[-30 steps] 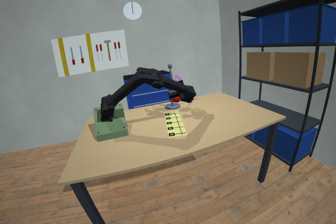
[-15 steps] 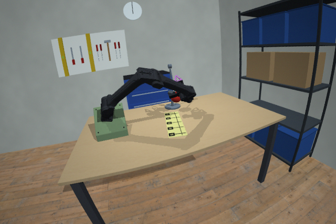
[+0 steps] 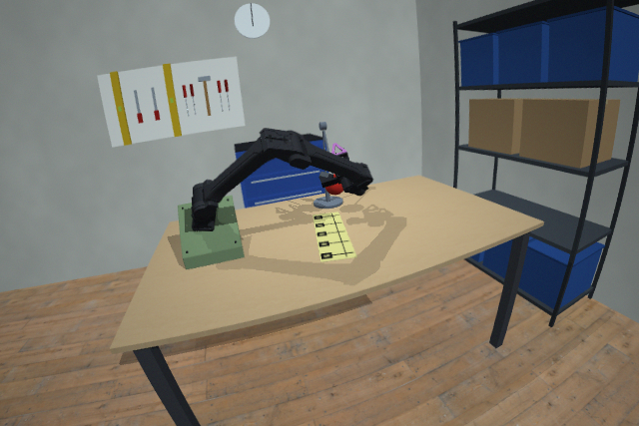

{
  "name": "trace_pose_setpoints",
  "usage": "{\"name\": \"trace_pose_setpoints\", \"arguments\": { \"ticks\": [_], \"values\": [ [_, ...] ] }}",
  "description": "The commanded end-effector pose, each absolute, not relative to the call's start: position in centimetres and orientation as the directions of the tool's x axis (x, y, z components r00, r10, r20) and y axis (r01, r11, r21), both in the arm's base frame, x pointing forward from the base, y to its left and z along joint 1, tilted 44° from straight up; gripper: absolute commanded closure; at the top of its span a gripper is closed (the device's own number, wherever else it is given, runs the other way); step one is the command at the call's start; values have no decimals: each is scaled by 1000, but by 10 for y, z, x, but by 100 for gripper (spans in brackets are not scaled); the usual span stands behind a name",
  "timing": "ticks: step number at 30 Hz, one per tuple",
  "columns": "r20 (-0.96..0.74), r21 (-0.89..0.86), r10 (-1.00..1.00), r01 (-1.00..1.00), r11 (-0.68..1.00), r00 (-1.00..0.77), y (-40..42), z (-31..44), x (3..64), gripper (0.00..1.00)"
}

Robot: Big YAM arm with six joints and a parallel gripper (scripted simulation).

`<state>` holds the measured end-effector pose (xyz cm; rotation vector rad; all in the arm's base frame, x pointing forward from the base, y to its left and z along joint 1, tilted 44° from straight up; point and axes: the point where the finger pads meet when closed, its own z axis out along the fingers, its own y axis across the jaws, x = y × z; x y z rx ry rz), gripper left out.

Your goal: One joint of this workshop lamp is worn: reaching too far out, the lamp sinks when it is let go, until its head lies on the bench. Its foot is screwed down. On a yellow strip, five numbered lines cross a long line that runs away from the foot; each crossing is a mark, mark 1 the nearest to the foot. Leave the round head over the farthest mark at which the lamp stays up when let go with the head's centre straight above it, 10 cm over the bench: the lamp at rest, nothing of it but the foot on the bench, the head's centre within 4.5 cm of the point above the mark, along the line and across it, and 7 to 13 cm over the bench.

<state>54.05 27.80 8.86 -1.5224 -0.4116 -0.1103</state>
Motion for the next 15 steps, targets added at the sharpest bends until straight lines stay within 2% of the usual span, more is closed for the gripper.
{"name": "trace_pose_setpoints", "arguments": {
  "ticks": [1,15],
  "values": [
    [313,-950,173,312,36,934,283,93,540,0],
    [336,-942,188,330,62,923,296,95,540,0]
  ]
}}
